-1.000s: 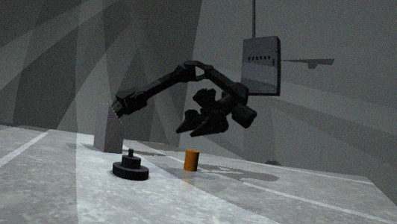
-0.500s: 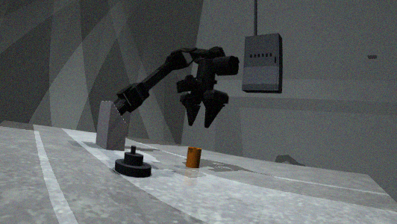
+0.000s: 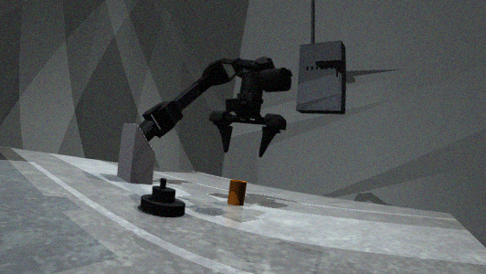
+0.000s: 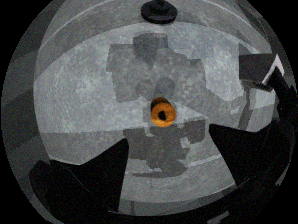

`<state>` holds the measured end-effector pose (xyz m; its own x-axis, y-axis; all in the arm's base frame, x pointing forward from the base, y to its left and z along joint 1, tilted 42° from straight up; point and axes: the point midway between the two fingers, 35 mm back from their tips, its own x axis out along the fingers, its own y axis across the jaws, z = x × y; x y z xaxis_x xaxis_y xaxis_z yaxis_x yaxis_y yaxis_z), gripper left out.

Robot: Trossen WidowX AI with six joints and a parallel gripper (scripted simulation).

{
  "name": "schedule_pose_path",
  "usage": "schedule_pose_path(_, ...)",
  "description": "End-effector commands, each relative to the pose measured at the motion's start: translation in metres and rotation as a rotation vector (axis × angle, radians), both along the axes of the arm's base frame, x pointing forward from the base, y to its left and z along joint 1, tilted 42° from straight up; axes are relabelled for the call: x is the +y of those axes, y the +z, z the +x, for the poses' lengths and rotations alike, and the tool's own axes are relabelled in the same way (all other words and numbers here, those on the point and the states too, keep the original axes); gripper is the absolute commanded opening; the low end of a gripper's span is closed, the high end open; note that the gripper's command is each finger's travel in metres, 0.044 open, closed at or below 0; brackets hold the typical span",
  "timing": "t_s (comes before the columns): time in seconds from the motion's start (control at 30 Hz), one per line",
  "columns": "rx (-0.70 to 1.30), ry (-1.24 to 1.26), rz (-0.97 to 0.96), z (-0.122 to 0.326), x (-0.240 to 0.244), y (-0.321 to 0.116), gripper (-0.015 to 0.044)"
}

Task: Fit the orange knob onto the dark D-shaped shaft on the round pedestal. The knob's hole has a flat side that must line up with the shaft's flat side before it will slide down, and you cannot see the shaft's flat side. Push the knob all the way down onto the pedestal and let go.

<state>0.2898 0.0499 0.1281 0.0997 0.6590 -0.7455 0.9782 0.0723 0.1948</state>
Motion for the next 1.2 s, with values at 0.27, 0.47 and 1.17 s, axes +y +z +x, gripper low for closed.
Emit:
schedule_pose_path(0.27,-0.818,0.918,-0.121,0.000,0.001,0.000,0.0440)
schedule_pose_path(0.47,-0.829,0.930,-0.122,0.000,0.001,0.000,0.0440)
schedule_pose_path(1.17,-0.831,0.929,-0.121,0.005,0.032,-0.037,0.0440)
